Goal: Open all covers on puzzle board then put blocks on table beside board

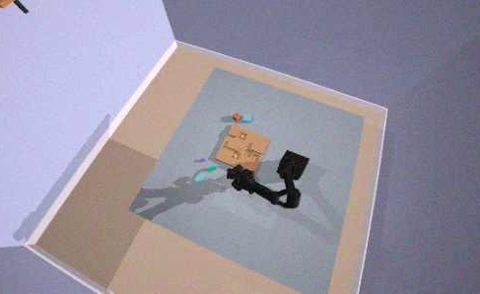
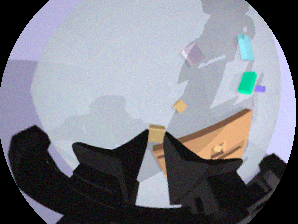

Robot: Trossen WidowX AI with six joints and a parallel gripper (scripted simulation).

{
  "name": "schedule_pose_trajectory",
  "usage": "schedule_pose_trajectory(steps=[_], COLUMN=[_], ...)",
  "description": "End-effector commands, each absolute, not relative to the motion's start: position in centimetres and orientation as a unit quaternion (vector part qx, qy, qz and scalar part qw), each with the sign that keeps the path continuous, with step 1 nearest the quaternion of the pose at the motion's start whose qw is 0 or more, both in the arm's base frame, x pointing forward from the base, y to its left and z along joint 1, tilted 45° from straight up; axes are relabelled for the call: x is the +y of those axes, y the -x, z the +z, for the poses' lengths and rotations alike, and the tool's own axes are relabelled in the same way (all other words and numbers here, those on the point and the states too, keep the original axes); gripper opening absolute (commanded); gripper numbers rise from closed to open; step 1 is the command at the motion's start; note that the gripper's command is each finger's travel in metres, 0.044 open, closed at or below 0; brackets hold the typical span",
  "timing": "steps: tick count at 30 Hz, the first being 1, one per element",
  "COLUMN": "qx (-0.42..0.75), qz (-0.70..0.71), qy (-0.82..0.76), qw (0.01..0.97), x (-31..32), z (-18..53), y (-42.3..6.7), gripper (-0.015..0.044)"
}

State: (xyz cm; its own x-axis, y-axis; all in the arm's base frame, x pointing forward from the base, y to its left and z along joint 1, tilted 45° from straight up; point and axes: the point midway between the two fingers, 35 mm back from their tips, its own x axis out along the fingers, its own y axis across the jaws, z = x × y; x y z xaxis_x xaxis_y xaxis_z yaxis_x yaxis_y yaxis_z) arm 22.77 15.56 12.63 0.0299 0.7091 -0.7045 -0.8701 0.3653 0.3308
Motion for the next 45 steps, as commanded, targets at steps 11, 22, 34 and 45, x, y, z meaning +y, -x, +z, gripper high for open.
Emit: schedule_pose_trajectory(steps=[11,22,34,45], qx=[0.425,0.424,0.422,0.418], qz=[0.553,0.554,0.555,0.558], qy=[0.094,0.093,0.090,0.089], qw=[0.710,0.710,0.711,0.711], x=[17.1,18.4,19.9,20.4], z=[10.8,9.6,8.4,8.3], y=[-22.7,-22.6,-22.3,-22.3], gripper=[0.0080,0.0080,0.0080,0.0185])
